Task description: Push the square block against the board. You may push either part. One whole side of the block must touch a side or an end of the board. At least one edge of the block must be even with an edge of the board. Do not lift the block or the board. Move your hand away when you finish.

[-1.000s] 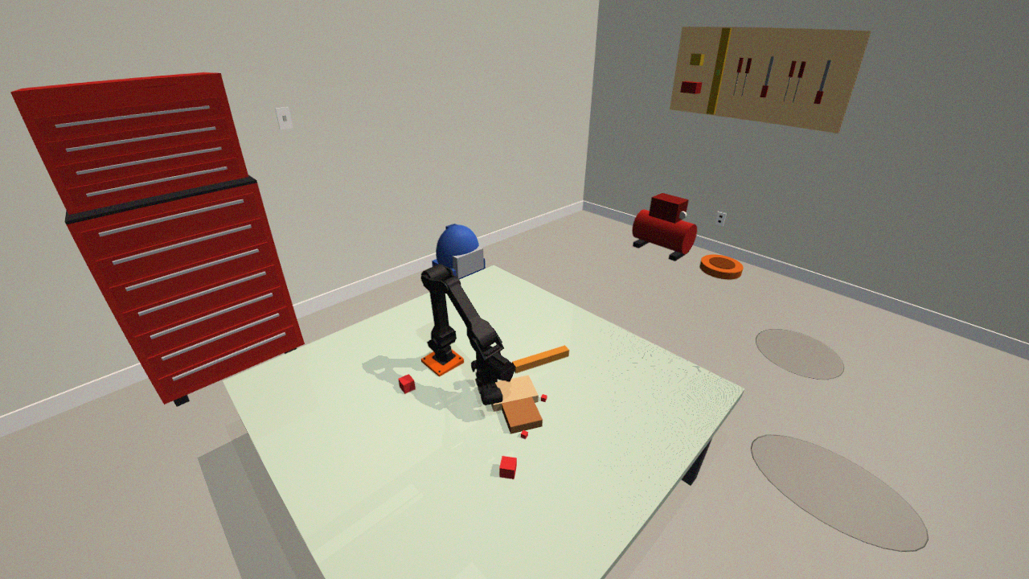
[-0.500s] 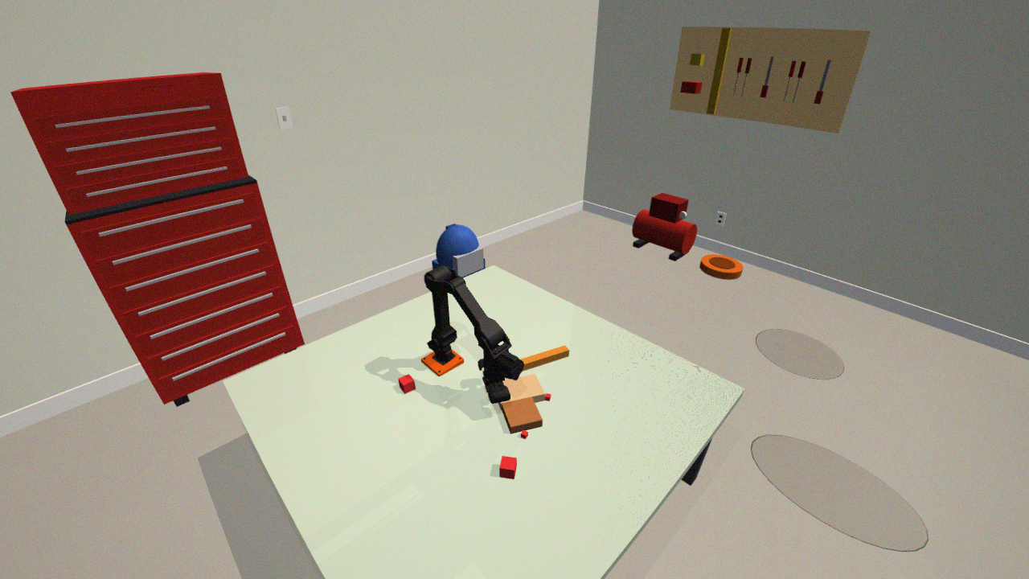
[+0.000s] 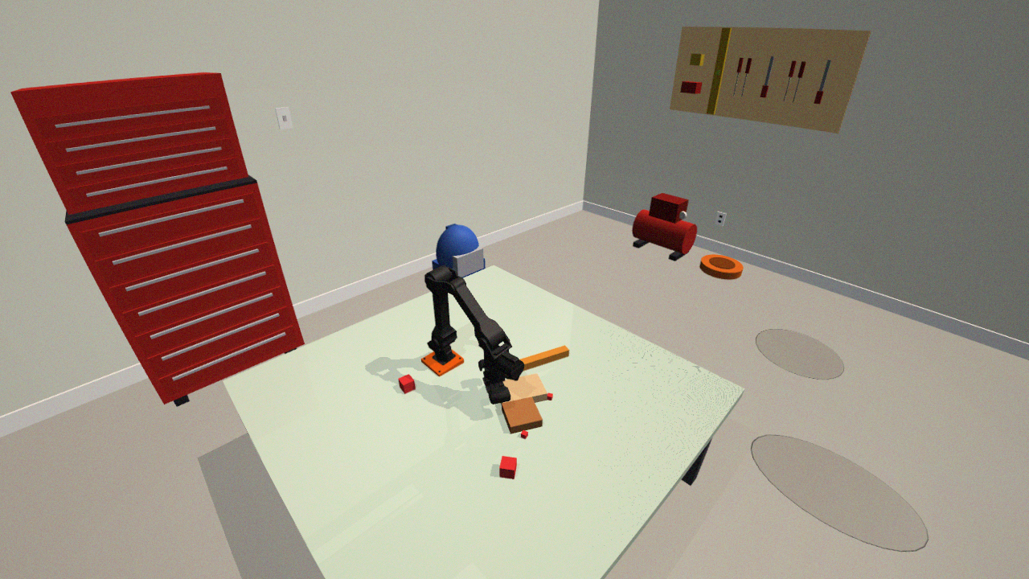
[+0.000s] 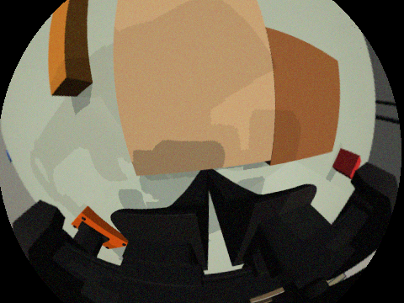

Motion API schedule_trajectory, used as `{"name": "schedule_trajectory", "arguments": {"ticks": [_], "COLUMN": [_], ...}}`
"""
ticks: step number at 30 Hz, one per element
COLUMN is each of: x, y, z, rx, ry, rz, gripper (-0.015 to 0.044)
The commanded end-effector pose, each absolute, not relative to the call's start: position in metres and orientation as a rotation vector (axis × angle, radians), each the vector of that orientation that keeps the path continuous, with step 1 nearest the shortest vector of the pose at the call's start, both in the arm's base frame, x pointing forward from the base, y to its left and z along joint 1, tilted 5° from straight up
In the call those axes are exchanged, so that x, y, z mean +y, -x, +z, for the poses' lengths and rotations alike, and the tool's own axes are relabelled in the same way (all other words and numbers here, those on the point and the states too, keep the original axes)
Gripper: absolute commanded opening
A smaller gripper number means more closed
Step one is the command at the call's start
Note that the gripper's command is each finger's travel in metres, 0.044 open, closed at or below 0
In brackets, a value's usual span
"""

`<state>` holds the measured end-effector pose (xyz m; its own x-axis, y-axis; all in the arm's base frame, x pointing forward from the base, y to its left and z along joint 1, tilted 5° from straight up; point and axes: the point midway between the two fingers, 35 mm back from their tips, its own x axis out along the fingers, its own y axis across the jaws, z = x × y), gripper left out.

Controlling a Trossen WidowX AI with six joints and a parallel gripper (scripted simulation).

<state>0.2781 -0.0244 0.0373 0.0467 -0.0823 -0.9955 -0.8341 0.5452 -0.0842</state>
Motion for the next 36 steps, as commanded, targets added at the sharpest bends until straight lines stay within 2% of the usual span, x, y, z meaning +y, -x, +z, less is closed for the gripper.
{"name": "schedule_trajectory", "arguments": {"ticks": [1, 24, 29, 36], "x": [-0.030, -0.060, -0.053, -0.053], "y": [-0.273, -0.252, -0.255, -0.259], "z": [0.037, 0.038, 0.090, 0.089], "rx": [1.425, 1.428, 1.427, 1.420], "ry": [0.847, 0.849, 0.849, 0.857], "rz": [0.698, 0.697, 0.697, 0.693], "gripper": [0.0000, 0.0000, 0.0000, 0.0000]}}
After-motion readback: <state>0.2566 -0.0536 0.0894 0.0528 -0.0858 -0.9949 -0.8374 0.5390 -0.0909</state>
